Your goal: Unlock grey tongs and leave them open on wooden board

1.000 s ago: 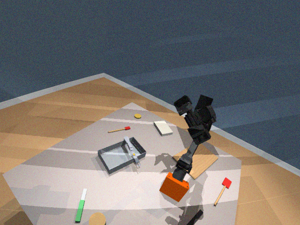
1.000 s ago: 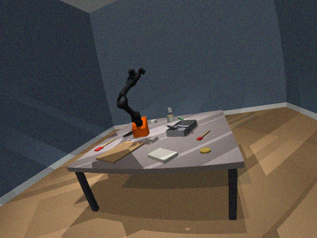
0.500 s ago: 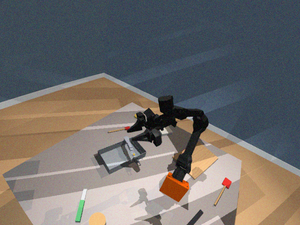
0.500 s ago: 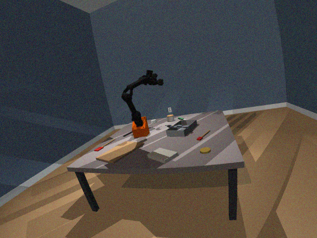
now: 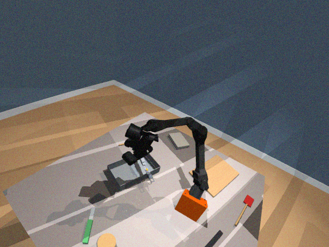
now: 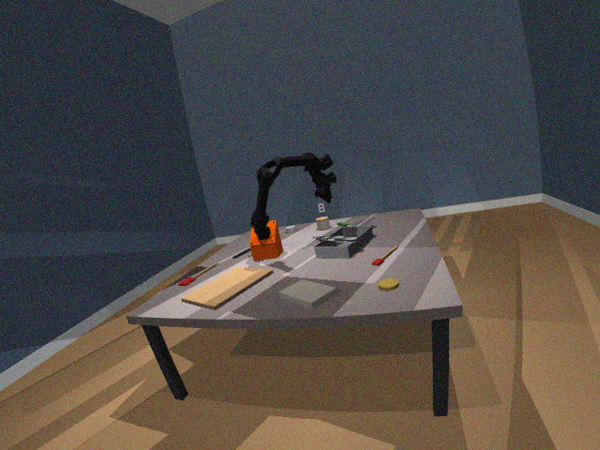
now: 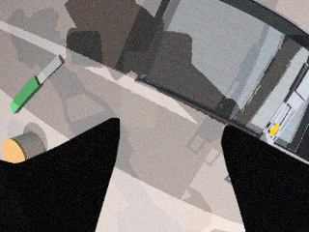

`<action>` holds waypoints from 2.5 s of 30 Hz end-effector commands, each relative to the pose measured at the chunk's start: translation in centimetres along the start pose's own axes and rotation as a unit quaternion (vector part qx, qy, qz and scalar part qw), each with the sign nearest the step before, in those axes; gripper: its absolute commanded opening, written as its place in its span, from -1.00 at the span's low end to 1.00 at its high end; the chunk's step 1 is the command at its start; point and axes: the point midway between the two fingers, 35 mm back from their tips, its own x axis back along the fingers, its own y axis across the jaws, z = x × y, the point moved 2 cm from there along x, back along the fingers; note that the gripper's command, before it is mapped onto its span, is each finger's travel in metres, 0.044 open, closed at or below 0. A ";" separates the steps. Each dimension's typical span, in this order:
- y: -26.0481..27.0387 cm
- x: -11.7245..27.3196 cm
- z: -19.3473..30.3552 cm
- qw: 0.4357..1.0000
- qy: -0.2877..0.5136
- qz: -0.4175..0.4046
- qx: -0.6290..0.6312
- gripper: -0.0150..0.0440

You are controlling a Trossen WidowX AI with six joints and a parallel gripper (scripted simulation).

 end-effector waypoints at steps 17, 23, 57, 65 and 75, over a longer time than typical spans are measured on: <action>-12.1 -10.7 0.0 0.914 0.111 0.323 -0.221 0.39; -12.3 -10.7 -0.1 0.913 0.108 0.324 -0.223 0.39; -15.2 -14.7 1.8 0.896 0.138 0.361 -0.221 0.39; -16.0 -15.6 2.3 0.891 0.146 0.369 -0.220 0.39; -16.7 -16.6 3.0 0.886 0.154 0.378 -0.219 0.39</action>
